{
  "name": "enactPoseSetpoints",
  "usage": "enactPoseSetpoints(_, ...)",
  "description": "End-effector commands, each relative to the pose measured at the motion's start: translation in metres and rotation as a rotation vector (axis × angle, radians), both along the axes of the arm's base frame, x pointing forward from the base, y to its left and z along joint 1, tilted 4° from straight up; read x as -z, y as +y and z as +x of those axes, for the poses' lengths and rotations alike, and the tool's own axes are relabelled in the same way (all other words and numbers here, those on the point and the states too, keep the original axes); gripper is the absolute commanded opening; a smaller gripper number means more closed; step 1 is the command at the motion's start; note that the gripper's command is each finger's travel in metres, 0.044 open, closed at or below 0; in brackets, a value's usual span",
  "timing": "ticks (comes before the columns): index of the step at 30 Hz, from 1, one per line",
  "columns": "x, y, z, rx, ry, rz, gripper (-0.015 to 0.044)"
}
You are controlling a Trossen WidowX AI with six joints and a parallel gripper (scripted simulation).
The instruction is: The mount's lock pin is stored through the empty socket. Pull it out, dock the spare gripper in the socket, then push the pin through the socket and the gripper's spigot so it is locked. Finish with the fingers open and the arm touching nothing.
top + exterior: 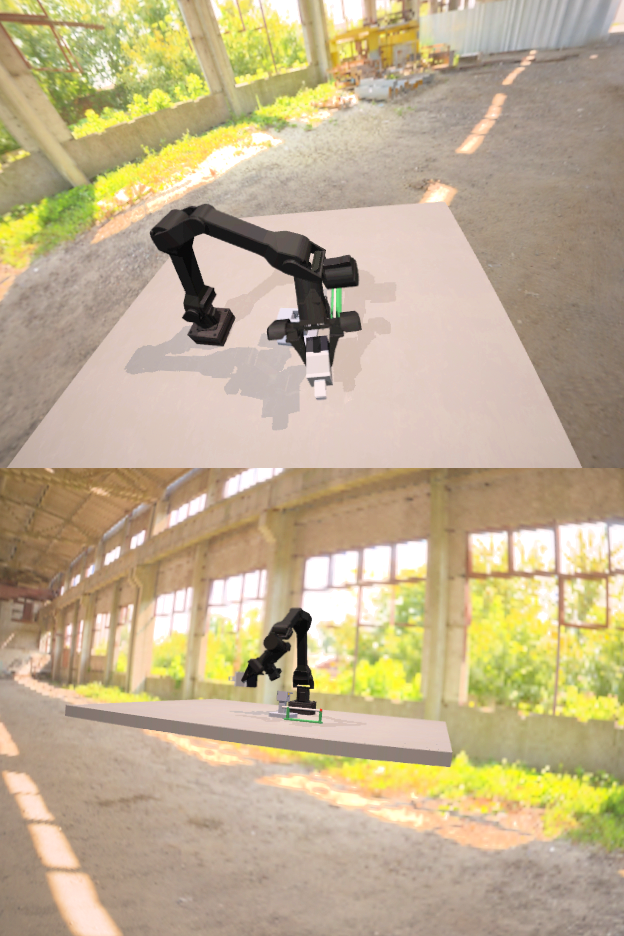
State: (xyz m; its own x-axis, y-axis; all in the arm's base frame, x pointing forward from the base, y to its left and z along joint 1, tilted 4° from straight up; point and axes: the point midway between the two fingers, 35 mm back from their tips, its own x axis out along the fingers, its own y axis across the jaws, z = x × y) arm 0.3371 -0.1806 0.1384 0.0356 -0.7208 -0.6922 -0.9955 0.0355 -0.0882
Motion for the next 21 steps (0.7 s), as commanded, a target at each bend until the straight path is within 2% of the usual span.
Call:
enactPoseSetpoints(1, -0.002, 0.0, 0.0, 0.003, -0.009, -0.005, 0.0)
enactPoseSetpoints(21, -0.024, 0.031, -0.019, 0.253, -0.489, 0.163, 0.0)
